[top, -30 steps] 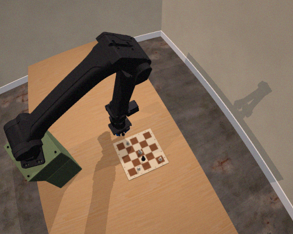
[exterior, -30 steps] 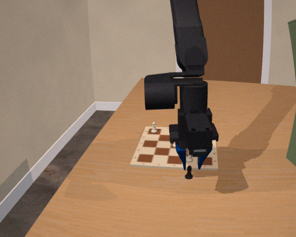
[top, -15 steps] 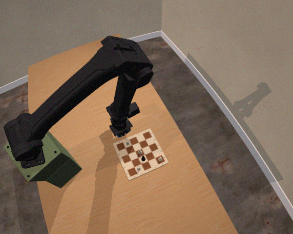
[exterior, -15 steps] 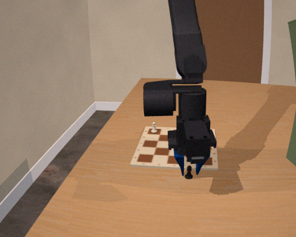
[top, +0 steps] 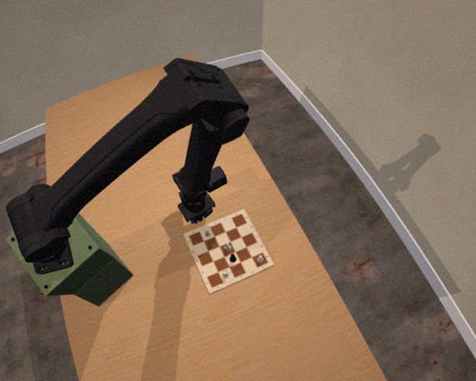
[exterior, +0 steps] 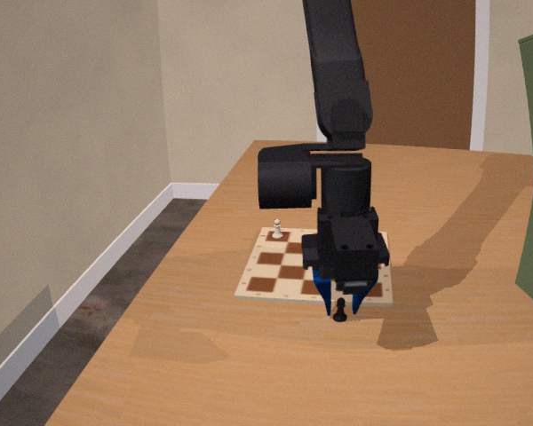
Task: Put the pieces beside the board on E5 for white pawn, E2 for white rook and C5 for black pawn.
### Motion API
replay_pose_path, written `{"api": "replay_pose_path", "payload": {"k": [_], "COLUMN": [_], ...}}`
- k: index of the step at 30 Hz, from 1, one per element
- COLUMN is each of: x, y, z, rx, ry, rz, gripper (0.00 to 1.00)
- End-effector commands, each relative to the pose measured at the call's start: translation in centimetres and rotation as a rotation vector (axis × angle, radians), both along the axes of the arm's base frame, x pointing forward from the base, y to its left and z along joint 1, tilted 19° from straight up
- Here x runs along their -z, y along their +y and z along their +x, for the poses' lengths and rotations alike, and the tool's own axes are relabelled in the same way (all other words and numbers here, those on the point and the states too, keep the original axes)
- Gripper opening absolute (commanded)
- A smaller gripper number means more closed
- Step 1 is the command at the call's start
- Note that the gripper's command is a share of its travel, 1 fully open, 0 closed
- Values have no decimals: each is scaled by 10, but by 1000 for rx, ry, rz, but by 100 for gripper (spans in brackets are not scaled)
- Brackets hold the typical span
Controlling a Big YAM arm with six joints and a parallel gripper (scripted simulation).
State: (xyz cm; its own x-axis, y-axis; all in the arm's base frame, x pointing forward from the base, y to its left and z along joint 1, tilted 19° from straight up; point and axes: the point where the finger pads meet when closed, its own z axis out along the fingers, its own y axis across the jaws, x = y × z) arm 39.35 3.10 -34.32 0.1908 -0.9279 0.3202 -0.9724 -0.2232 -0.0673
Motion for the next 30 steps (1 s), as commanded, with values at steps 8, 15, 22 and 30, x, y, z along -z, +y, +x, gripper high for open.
{"api": "replay_pose_path", "payload": {"k": [8,15,22,30], "x": [-9,-9,-9,-7], "y": [5,5,5,5], "z": [16,16,16,14], "rx": [-17,-17,-17,-17], "ry": [-38,-38,-38,-33], "rz": [12,12,12,11], "gripper": [32,32,0,0]}}
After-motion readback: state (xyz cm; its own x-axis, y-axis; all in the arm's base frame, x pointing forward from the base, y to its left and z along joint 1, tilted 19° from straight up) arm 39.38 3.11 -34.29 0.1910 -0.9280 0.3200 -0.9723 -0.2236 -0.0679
